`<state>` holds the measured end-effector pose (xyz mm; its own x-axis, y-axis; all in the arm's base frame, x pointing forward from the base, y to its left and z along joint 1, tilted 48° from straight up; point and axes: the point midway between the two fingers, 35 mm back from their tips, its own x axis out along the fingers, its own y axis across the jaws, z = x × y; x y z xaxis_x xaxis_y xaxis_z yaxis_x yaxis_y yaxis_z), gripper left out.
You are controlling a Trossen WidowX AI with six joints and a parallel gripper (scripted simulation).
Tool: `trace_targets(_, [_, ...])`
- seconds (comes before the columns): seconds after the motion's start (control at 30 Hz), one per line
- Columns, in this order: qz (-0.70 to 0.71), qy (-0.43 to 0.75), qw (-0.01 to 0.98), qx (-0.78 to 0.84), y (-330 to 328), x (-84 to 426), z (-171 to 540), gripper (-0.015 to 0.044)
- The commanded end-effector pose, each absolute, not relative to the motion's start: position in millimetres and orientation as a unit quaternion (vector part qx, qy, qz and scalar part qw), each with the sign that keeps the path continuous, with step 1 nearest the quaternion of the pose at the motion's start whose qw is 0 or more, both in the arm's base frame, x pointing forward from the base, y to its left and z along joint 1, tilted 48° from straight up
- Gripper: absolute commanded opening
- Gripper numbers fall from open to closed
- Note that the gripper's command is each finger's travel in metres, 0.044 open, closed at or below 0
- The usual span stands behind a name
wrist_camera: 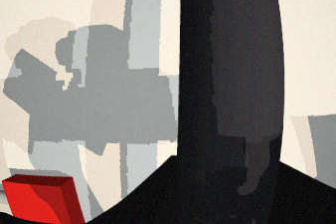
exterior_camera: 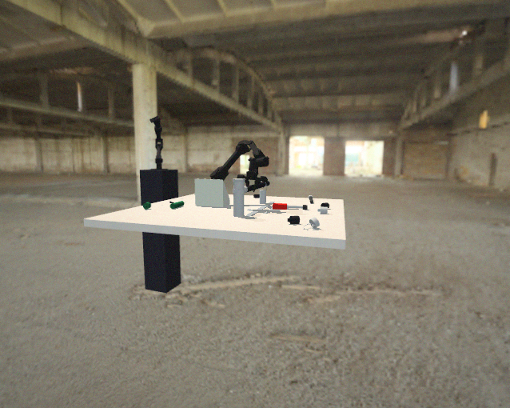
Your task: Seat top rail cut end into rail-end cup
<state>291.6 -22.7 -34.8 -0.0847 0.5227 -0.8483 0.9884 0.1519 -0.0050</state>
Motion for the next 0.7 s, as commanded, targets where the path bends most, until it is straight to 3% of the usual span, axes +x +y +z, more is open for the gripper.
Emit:
trace_targets(0.0, [-0.321,0.658,0.374,0.569,-31,294,-36,0.0000])
trace_targets(0.67, [-0.316,0.666,0.365,0.568,-23,292,-35,0.0000])
